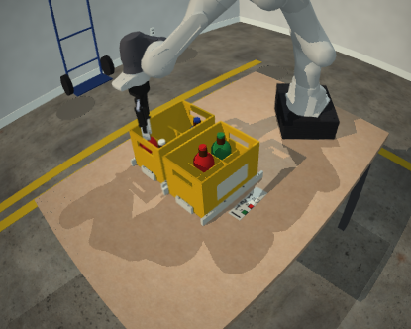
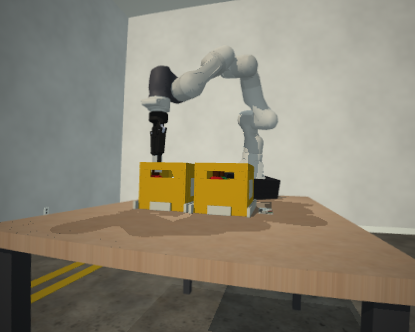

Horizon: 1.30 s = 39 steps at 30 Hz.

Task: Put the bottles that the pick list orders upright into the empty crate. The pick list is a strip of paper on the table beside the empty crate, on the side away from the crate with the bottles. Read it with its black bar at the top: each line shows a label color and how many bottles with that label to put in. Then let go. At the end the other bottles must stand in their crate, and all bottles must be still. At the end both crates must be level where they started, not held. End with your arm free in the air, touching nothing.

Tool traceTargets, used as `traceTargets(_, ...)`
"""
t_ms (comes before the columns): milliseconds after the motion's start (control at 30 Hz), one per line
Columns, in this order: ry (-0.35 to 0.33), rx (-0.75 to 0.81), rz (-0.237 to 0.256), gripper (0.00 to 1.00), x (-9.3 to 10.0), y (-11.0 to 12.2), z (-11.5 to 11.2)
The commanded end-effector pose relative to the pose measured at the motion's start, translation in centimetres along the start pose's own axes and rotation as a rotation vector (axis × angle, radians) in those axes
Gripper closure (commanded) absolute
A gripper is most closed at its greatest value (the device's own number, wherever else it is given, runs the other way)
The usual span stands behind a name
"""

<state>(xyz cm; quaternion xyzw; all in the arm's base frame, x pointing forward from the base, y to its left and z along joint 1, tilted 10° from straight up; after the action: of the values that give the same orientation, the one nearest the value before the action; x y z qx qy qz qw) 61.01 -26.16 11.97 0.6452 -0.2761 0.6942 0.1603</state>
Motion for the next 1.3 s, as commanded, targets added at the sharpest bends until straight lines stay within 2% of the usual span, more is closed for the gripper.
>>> traceTargets(0,0.0,0.004,0.001,1.0,0.1,-0.1,0.0)
traceTargets(667,0.0,0.004,0.001,1.0,0.1,-0.1,0.0)
traceTargets(1267,0.0,0.004,0.001,1.0,2.7,-0.1,0.0)
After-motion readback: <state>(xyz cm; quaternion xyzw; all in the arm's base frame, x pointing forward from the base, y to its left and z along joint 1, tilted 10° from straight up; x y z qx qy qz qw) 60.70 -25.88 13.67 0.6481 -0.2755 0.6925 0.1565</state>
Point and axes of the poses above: the point where the finger pads meet when closed, its own x axis back along the fingers, its own y axis across the jaws, z = x × y, the point moved 4 cm from there along x, back along the fingers, and after that the axes turned 3 degrees about x, right-handed, at the moved point
